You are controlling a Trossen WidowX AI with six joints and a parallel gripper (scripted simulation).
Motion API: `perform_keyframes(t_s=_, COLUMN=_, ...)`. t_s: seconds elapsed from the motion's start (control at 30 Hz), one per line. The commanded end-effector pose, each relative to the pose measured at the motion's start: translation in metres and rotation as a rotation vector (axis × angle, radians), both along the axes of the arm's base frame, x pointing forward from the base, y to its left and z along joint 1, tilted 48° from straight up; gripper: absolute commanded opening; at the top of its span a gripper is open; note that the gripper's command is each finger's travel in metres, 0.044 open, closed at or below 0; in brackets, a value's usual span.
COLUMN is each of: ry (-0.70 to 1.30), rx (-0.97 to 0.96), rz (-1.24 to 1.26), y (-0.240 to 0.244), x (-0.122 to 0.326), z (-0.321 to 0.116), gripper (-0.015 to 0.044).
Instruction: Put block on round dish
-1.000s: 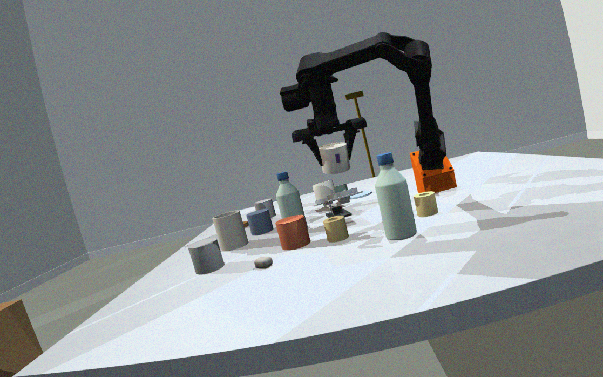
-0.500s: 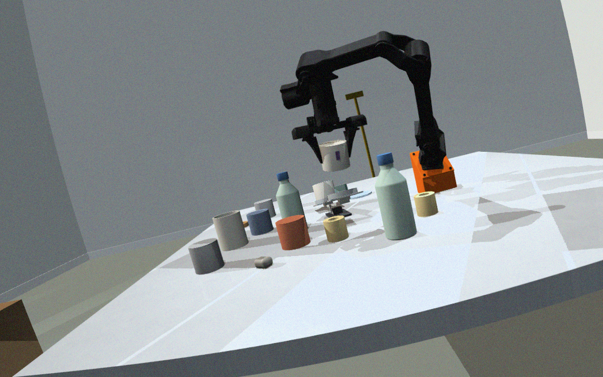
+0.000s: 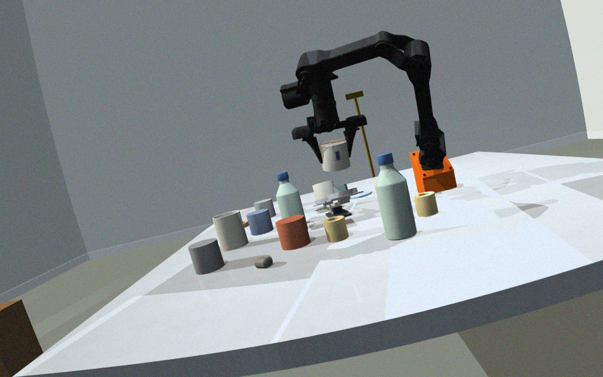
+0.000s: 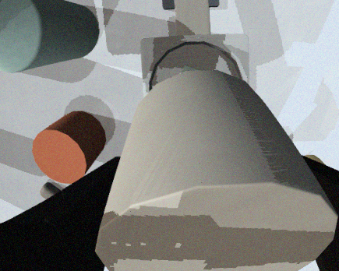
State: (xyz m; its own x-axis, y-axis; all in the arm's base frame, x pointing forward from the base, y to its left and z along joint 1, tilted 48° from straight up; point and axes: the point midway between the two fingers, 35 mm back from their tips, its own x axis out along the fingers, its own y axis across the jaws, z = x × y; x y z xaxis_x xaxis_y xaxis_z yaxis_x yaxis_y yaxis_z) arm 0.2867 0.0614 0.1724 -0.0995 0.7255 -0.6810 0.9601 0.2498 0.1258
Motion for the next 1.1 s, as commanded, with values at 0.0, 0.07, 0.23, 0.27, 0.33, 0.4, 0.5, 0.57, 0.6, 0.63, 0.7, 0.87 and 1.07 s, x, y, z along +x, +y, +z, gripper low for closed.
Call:
perform_keyframes(t_s=0.0, ry=-0.001, rx=0.000, rz=-0.002, y=0.000, x=0.000, z=0.000, gripper=0.0000)
perform_keyframes(t_s=0.07, ry=-0.001, rx=0.000, rz=-0.002, y=0.000, x=0.000, z=0.000, gripper=0.0000)
perform_keyframes(t_s=0.23, ry=-0.001, rx=0.000, rz=-0.002, y=0.000, x=0.000, z=0.000, gripper=0.0000)
perform_keyframes(t_s=0.27, ry=-0.001, rx=0.000, rz=-0.002, y=0.000, x=0.000, z=0.000, gripper=0.0000)
perform_keyframes(t_s=0.33, ry=-0.001, rx=0.000, rz=-0.002, y=0.000, x=0.000, z=0.000, gripper=0.0000)
perform_keyframes(t_s=0.4, ry=-0.001, rx=0.000, rz=-0.002, y=0.000, x=0.000, z=0.000, gripper=0.0000)
perform_keyframes(t_s=0.5, ry=-0.001, rx=0.000, rz=-0.002, y=0.000, x=0.000, z=0.000, gripper=0.0000)
perform_keyframes(t_s=0.57, ry=-0.001, rx=0.000, rz=-0.002, y=0.000, x=0.000, z=0.000, gripper=0.0000)
perform_keyframes(t_s=0.6, ry=-0.001, rx=0.000, rz=-0.002, y=0.000, x=0.000, z=0.000, gripper=0.0000)
perform_keyframes(t_s=0.63, ry=-0.001, rx=0.000, rz=-0.002, y=0.000, x=0.000, z=0.000, gripper=0.0000)
perform_keyframes(t_s=0.7, ry=-0.001, rx=0.000, rz=-0.002, y=0.000, x=0.000, z=0.000, gripper=0.0000)
perform_keyframes(t_s=0.87, ry=-0.001, rx=0.000, rz=-0.002, y=0.000, x=0.000, z=0.000, gripper=0.0000)
perform_keyframes(t_s=1.07, ry=0.000, rx=-0.005, rz=0.000, y=0.010, x=-0.004, z=0.001, gripper=0.0000)
